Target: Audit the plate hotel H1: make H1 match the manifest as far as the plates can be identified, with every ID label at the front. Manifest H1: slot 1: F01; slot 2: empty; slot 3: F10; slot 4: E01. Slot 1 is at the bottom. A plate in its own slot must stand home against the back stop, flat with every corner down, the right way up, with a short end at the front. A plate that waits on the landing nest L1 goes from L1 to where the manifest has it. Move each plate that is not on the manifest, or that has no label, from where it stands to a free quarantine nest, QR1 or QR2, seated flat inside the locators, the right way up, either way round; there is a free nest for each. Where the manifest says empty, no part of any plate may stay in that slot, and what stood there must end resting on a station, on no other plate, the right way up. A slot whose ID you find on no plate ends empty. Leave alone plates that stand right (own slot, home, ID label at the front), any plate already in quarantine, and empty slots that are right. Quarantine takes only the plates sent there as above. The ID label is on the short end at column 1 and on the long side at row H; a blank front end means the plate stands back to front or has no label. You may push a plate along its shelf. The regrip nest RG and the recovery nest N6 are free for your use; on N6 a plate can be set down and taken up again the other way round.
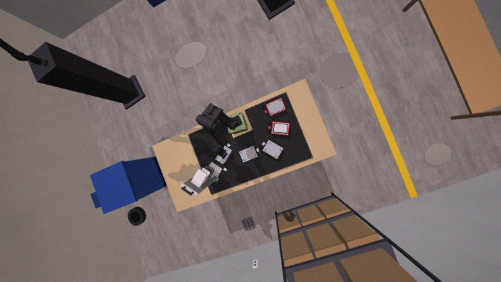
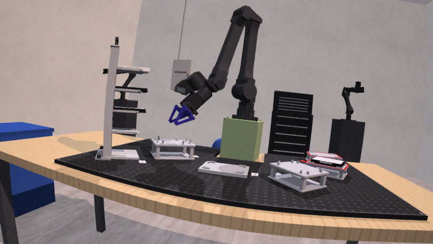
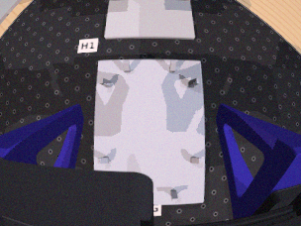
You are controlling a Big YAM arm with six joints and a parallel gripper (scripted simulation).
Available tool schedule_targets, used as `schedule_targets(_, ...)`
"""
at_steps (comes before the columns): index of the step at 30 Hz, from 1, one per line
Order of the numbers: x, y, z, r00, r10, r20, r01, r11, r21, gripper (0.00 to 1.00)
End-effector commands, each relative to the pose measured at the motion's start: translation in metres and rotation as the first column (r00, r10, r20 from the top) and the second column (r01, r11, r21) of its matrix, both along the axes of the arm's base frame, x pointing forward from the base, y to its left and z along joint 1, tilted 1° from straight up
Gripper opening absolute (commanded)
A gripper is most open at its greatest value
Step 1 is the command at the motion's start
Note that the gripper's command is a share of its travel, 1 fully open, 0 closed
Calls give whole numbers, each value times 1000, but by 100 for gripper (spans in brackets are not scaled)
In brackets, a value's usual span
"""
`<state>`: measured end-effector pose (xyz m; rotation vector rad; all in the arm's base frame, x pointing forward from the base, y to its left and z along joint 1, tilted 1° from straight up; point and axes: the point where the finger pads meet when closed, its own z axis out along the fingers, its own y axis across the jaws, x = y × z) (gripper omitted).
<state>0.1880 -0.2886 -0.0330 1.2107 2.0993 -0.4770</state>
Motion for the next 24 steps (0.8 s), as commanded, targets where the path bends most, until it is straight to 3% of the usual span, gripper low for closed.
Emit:
schedule_targets(1, 1, 4, 8, 1000, -2, 14, 3, 1000, -7, 100)
schedule_targets(7, -3, 9, 17, 1000, -4, 14, 4, 1000, -7, 100)
schedule_targets(11, 8, -9, 45, 999, -6, 37, 8, 999, -41, 100)
schedule_targets(13, 8, -9, 45, 999, -6, 37, 8, 999, -41, 100)
schedule_targets(24, 6, -13, 90, 999, -9, 40, 11, 999, -52, 100)
